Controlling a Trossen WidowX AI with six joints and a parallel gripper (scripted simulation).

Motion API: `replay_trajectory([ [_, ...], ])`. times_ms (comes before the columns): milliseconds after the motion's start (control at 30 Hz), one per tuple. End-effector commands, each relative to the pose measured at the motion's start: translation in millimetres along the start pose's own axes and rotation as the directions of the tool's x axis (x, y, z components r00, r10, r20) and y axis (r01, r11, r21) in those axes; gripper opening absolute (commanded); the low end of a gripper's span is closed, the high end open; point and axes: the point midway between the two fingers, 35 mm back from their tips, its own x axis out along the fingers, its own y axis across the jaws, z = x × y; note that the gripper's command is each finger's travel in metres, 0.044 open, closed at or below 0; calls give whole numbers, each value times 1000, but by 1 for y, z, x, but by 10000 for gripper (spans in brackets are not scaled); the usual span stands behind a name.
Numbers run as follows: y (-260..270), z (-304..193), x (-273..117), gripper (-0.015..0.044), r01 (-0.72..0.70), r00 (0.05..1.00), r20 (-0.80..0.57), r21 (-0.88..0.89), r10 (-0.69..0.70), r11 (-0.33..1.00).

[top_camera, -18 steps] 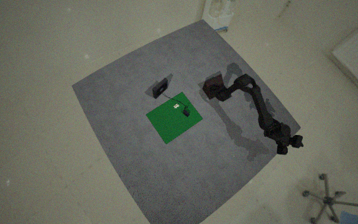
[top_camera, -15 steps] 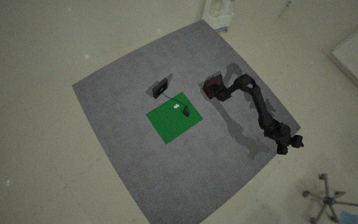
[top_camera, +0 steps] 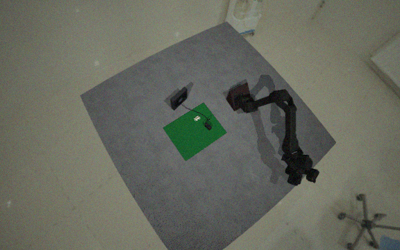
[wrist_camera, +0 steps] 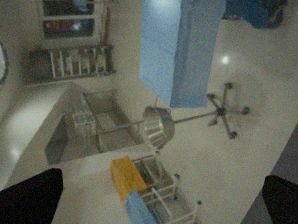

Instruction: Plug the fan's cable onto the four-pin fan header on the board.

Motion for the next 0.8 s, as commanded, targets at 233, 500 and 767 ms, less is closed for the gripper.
replay_trajectory([
  [233, -101, 101, -34, 440, 326, 915, 237, 46, -328, 944],
  [500, -188, 176, -119, 440, 562, 702, 374, 234, -607, 794],
  [767, -259, 206, -237, 440, 629, 470, 342, 517, -814, 580],
])
